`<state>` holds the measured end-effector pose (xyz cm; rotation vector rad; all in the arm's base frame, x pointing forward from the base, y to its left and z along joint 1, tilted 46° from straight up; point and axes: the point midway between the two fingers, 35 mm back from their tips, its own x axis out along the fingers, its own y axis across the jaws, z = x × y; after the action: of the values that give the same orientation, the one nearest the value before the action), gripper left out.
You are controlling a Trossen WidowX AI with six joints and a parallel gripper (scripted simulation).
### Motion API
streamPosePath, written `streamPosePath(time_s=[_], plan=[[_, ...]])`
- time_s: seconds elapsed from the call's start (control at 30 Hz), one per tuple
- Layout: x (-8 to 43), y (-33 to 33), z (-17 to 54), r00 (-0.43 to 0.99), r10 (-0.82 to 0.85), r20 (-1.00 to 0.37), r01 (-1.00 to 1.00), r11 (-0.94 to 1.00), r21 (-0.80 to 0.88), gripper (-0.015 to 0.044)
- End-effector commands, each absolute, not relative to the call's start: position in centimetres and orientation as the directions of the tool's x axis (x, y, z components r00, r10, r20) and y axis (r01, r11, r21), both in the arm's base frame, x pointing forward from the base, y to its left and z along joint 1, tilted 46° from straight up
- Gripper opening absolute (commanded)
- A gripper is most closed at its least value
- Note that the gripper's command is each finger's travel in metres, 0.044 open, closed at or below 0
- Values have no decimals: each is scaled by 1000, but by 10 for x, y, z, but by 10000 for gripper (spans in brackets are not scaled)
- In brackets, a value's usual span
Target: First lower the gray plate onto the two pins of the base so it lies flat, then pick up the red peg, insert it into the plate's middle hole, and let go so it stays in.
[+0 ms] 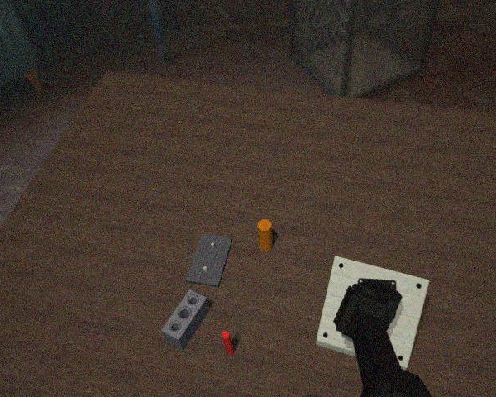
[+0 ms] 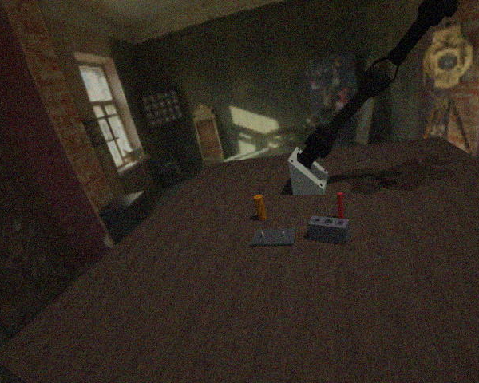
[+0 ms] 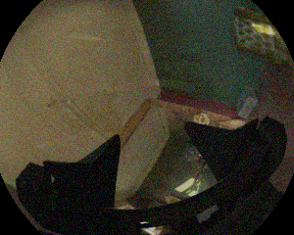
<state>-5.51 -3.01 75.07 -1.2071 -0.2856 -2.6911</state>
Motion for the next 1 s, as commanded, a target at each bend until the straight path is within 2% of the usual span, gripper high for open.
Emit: streamPosePath(time_s=[0.0, 0.17, 0.37, 0.53, 0.73, 0.97], plan=[[-55, -30, 751, -655, -83, 751, 239, -966, 101, 426], [-23, -41, 760, -566, -116, 816, 284, -957, 61, 440], [65, -66, 772, -295, -171, 940, 354, -933, -59, 440], [143, -83, 768, -30, -191, 981, 369, -914, -167, 440], [236, -105, 741, 291, -217, 932, 363, -876, -318, 440], [334, -132, 679, 623, -240, 744, 301, -805, -511, 440]])
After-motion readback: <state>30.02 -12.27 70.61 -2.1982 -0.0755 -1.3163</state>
